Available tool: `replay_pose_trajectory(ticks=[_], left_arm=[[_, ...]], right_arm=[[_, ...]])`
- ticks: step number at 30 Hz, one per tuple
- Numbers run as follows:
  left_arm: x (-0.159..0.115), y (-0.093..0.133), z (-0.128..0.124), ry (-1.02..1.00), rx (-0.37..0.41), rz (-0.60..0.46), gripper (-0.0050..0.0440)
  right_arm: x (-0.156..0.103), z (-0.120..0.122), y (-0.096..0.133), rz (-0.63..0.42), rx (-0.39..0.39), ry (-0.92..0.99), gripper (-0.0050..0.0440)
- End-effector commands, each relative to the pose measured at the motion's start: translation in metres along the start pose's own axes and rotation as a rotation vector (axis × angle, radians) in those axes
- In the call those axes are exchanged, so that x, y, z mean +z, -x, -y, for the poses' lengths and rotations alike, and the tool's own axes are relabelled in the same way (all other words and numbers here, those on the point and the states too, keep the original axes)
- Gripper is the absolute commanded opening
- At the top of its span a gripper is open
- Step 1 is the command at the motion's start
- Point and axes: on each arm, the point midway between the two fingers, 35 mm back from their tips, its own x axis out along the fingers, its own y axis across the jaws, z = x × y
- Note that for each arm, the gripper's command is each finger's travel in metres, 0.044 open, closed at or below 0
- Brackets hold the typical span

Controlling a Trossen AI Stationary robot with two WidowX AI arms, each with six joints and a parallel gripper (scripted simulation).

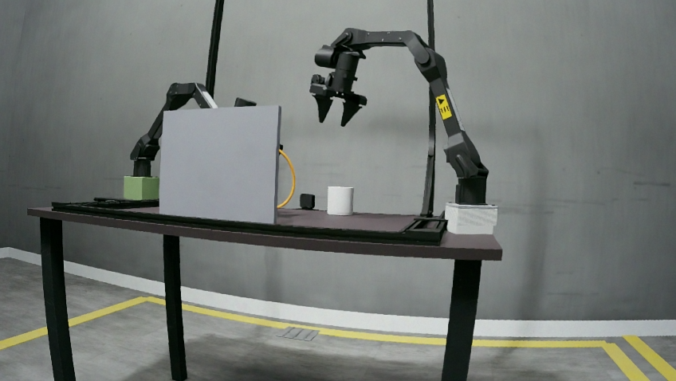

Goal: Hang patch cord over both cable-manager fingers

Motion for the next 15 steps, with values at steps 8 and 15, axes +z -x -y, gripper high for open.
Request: replay_pose_trajectory(ticks=[8, 15], left_arm=[[-0.0015, 0.0083, 0.0011, -0.001, -0.001, 0.017, 0.044], [-0.0015, 0.0083, 0.0011, -0.001, -0.001, 0.017, 0.044]], right_arm=[[0.0358, 0.013, 0.004, 0.038, -0.002, -0.036, 0.0025], [0.0412, 0.0168, 0.0034, 0.029, 0.003, -0.047, 0.0025]])
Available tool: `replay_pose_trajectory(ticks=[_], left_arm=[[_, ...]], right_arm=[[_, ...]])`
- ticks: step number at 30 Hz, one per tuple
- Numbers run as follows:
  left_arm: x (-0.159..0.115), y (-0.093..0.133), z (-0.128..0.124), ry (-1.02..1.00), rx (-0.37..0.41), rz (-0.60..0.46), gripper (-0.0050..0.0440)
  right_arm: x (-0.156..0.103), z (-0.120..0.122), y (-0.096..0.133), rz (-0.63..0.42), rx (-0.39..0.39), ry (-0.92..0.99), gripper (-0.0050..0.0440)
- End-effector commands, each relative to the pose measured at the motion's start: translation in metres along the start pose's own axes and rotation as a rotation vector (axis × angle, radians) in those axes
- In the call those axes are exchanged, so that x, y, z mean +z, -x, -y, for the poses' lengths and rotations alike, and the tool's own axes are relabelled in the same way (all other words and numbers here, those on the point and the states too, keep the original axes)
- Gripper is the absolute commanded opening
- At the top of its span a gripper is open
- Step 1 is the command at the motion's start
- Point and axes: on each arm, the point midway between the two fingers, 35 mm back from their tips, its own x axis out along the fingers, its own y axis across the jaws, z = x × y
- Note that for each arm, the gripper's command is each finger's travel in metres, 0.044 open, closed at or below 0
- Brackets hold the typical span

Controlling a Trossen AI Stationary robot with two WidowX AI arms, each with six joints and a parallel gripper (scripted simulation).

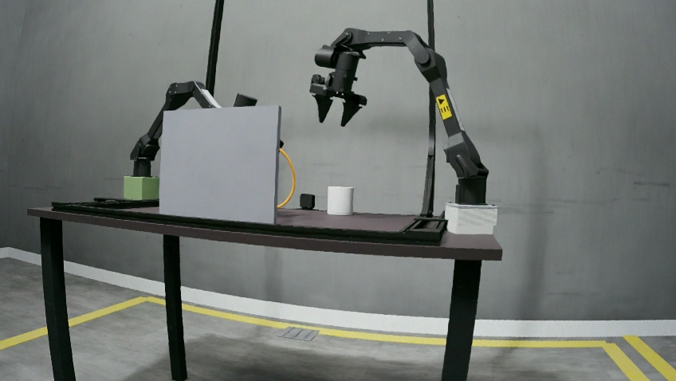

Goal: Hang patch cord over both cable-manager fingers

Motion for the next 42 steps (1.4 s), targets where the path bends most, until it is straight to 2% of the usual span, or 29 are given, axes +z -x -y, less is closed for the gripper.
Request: replay_pose_trajectory(ticks=[1, 42], left_arm=[[-0.001, 0.008, 0.001, -0.001, -0.001, 0.017, 0.044], [-0.001, 0.008, 0.001, -0.001, -0.001, 0.017, 0.044]], right_arm=[[0.035, 0.011, 0.007, 0.051, -0.006, -0.029, 0.0025], [0.053, 0.028, 0.006, -0.008, 0.02, -0.079, 0.0025]])
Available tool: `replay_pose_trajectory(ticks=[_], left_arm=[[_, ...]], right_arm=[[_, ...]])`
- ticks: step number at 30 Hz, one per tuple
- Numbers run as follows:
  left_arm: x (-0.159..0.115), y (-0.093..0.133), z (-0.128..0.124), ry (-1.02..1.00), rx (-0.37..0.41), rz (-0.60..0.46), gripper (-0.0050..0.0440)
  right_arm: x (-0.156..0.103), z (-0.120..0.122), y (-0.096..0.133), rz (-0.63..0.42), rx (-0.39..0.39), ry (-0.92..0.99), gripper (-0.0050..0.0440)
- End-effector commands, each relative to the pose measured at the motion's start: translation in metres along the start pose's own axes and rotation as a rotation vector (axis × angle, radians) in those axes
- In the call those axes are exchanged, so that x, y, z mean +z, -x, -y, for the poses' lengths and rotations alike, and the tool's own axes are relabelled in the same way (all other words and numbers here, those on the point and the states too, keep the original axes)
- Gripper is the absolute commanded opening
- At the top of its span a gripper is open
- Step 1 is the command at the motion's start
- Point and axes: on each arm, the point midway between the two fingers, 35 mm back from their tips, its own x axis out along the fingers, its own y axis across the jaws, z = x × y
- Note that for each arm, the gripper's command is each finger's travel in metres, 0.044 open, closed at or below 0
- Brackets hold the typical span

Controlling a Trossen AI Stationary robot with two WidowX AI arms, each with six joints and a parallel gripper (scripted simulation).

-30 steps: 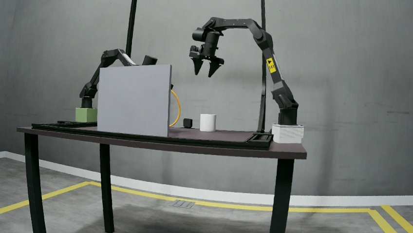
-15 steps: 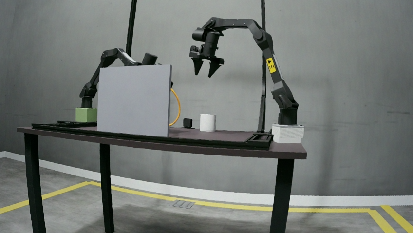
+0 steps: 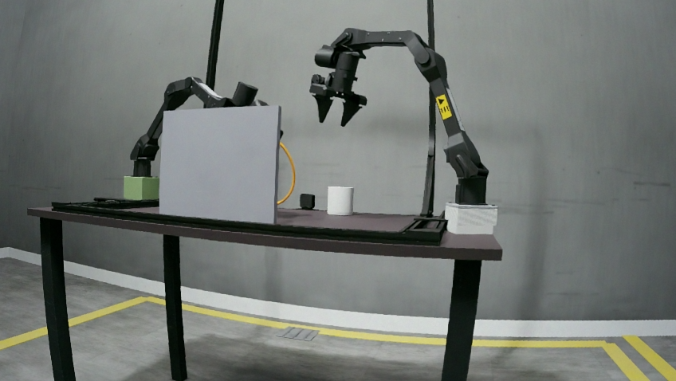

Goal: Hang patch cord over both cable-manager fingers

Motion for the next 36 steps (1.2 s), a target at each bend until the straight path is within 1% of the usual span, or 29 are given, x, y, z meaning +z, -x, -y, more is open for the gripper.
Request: replay_pose_trajectory(ticks=[1, 36], left_arm=[[-0.001, 0.008, 0.001, -0.001, -0.001, 0.017, 0.044], [-0.001, 0.008, 0.001, -0.001, -0.001, 0.017, 0.044]], right_arm=[[0.033, 0.007, 0.012, 0.053, -0.005, -0.023, 0.0025], [0.047, 0.02, 0.016, 0.006, 0.015, -0.065, 0.0025]])
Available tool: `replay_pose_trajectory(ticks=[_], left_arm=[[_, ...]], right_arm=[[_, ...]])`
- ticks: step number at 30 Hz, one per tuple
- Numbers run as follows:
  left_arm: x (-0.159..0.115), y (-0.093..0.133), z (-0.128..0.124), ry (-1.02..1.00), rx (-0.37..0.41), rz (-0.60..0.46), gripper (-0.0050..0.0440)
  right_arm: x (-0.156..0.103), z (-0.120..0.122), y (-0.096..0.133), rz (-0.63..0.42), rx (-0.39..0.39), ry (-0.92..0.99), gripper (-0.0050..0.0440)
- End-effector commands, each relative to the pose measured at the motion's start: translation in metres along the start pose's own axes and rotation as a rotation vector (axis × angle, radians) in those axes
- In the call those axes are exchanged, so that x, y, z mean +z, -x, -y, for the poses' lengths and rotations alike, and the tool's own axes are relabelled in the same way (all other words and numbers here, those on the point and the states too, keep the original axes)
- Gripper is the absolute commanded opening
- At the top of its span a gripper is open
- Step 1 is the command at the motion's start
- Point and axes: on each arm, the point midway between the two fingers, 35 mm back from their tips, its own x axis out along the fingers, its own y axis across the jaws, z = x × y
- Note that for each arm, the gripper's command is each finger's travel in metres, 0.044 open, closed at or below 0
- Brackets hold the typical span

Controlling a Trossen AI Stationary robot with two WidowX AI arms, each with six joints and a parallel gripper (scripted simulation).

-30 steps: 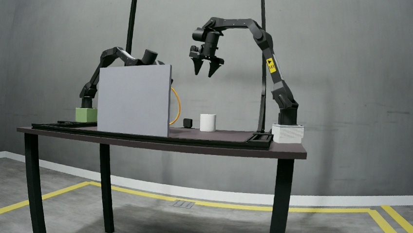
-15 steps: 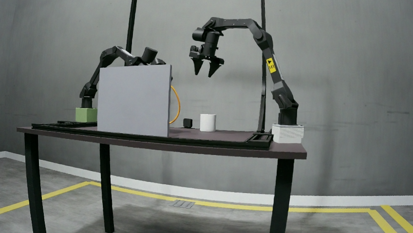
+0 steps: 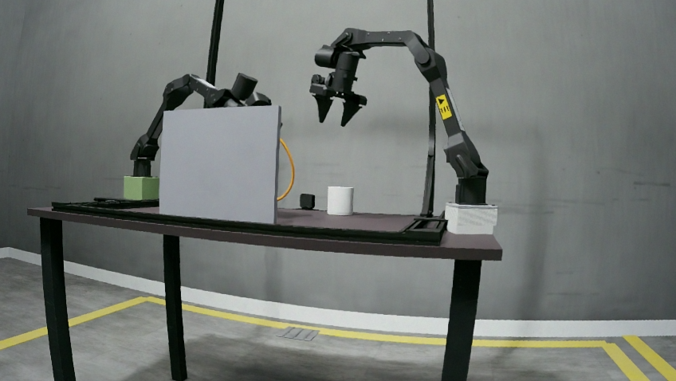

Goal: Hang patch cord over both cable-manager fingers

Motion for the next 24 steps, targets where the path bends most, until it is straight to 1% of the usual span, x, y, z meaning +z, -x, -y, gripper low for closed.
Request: replay_pose_trajectory(ticks=[1, 24], left_arm=[[-0.0014, 0.0082, 0.001, -0.001, -0.001, 0.017, 0.044], [-0.0014, 0.0082, 0.001, -0.001, -0.001, 0.017, 0.044]], right_arm=[[0.032, 0.0057, 0.0148, 0.054, 0.0, -0.021, 0.0025], [0.0407, 0.0136, 0.02, 0.029, 0.009, -0.047, 0.0025]])
